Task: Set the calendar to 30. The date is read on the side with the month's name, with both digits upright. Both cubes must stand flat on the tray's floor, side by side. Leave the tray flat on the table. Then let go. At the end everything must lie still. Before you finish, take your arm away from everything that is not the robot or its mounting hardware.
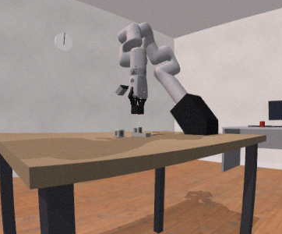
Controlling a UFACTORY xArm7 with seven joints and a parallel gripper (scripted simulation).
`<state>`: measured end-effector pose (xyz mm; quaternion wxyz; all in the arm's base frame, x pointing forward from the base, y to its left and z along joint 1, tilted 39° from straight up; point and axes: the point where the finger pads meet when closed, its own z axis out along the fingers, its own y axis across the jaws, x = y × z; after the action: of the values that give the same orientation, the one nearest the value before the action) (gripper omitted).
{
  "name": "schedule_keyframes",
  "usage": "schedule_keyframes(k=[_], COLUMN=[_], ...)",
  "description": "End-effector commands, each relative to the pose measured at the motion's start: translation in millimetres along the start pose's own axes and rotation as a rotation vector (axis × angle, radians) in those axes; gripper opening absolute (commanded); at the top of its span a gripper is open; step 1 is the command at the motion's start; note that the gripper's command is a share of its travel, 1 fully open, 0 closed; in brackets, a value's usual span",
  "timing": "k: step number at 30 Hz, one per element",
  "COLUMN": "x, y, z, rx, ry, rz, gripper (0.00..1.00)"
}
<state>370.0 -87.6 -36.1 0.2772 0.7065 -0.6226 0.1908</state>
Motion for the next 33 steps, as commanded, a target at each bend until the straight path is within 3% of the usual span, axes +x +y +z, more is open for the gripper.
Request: schedule_keyframes(k=[1,33], x=[-1,-1], y=[-1,-1], z=[-1,14], rx=[0.004,0.004], ry=[-0.001,-0.001], rz=[-0.001,0.000], gripper=[0.49,0.49])
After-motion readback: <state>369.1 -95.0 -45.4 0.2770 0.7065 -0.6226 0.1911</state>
